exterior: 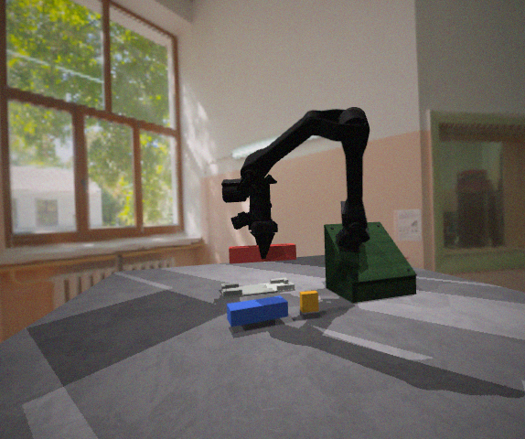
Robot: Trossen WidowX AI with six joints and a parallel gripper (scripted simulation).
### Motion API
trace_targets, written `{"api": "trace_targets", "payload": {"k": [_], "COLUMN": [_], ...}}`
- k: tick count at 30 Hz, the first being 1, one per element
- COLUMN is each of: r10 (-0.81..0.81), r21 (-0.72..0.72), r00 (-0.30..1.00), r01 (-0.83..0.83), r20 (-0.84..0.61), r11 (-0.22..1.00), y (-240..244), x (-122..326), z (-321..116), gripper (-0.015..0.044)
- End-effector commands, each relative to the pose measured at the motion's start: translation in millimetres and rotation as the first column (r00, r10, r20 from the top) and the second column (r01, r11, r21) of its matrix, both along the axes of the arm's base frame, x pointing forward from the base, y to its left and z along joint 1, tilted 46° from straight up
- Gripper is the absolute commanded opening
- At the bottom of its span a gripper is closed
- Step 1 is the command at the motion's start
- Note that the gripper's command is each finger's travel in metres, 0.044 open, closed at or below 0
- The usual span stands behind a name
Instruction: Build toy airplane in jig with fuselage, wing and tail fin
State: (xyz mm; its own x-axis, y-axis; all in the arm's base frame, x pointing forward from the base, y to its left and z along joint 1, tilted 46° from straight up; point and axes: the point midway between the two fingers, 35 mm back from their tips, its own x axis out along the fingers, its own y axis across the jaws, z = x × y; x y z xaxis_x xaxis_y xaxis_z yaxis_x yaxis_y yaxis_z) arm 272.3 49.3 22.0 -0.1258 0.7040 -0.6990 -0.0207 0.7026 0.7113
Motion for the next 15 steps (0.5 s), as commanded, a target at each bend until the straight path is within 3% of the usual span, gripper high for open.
{"api": "trace_targets", "payload": {"k": [1,15], "r10": [0.004,0.021], "r21": [-0.003,-0.004], "r00": [1.0,0.999], "r01": [-0.004,-0.021], "r20": [0.011,0.031], "r11": [1.0,1.0], "y": [-4.4,-19.2], "x": [1.8,10.8], "z": [5.3,-33.0], "gripper": [0.0,0.0]}}
